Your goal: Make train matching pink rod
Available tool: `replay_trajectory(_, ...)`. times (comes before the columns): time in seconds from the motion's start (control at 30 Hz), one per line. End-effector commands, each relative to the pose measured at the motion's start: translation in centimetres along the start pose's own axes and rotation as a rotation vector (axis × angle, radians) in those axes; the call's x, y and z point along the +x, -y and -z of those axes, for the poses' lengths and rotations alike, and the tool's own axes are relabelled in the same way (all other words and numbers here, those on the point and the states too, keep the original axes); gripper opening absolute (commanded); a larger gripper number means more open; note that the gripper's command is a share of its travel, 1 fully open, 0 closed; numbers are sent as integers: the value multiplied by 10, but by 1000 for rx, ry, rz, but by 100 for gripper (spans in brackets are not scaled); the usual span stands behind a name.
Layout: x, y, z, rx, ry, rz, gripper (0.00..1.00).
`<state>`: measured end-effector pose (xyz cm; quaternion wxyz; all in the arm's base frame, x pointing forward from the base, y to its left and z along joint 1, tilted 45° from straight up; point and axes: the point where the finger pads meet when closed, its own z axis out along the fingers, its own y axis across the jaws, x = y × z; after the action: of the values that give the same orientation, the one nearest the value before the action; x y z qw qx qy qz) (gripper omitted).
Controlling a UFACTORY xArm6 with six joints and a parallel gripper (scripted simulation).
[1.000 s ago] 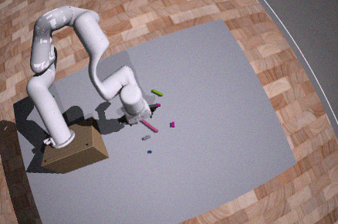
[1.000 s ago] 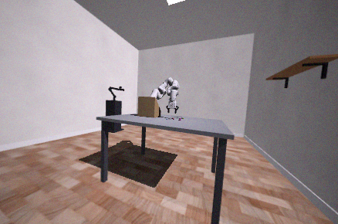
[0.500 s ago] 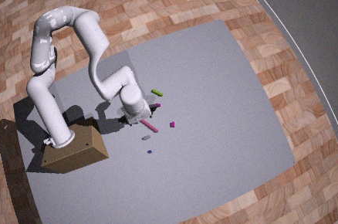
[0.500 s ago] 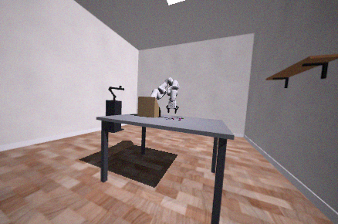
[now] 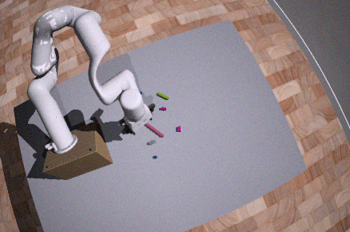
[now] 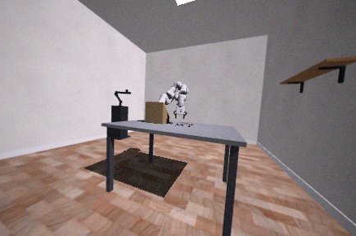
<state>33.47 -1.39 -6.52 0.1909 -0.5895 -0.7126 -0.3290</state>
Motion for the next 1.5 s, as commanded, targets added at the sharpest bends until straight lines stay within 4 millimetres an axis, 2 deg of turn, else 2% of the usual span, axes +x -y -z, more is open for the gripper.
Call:
replay_trajectory(0.0,2,6,1,-16,5,168,100)
replay_trajectory(0.37,7,18,1,-15,6,415,100)
replay_trajectory(1.47,7,18,1,-15,6,416,100)
